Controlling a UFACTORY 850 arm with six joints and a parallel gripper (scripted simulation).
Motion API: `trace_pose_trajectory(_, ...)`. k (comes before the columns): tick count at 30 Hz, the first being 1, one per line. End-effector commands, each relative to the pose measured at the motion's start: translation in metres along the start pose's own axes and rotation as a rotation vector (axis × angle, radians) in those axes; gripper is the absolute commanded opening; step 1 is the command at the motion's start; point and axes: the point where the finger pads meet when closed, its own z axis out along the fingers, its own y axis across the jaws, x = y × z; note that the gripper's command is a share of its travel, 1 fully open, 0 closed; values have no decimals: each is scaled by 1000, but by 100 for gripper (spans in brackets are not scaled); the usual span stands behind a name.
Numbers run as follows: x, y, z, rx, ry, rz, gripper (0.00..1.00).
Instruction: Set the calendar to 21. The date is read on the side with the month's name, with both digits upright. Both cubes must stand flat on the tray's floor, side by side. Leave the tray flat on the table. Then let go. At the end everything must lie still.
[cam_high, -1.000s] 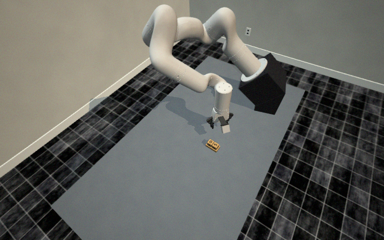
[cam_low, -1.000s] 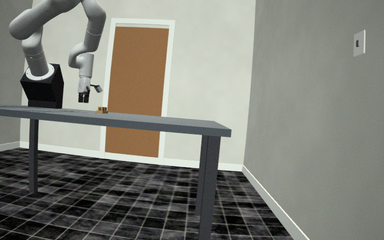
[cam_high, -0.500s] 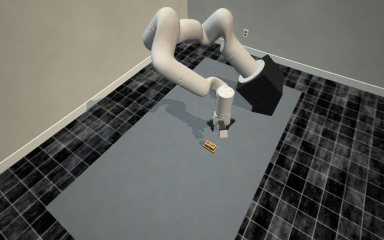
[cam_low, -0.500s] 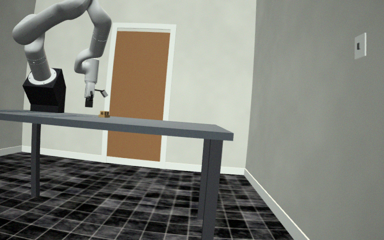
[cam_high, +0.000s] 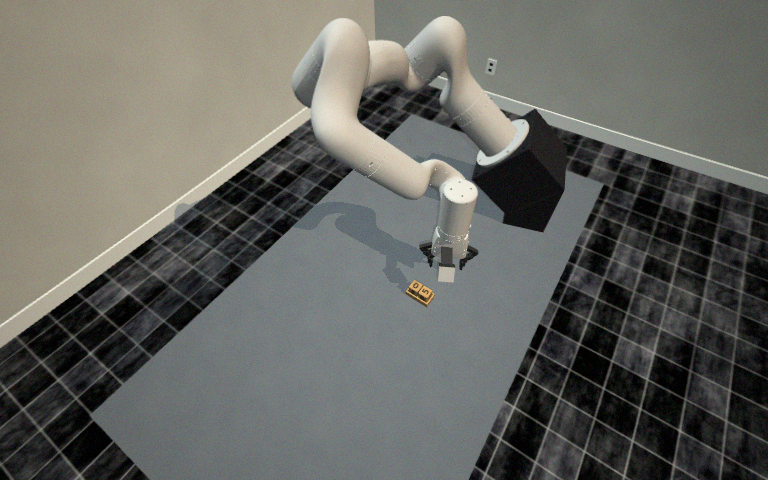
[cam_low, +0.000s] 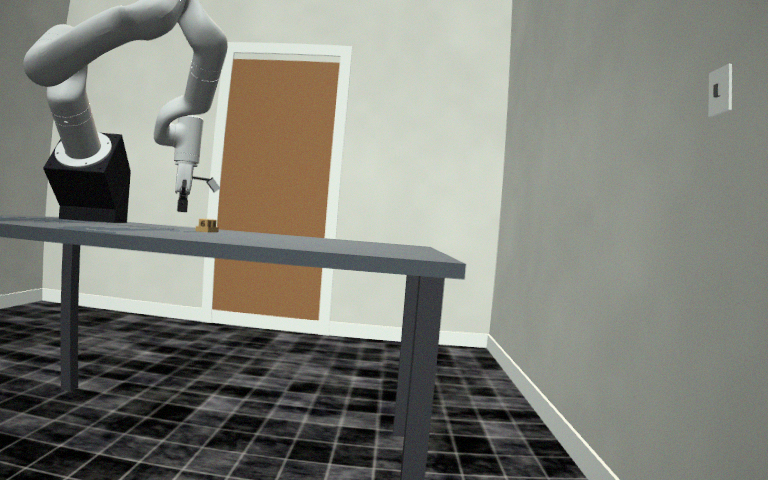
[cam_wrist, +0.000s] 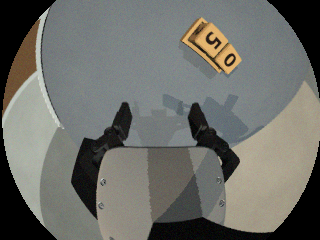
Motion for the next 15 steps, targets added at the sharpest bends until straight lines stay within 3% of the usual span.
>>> trace_pose_trajectory(1, 10, -10, 0, -1, 3, 114, 100)
trace_pose_trajectory(8, 19, -20, 0, -1, 3, 124, 100)
trace_pose_trajectory(13, 22, -23, 0, -1, 3, 287, 100)
trace_pose_trajectory(15, 35, -37, 0, -1, 3, 288, 100)
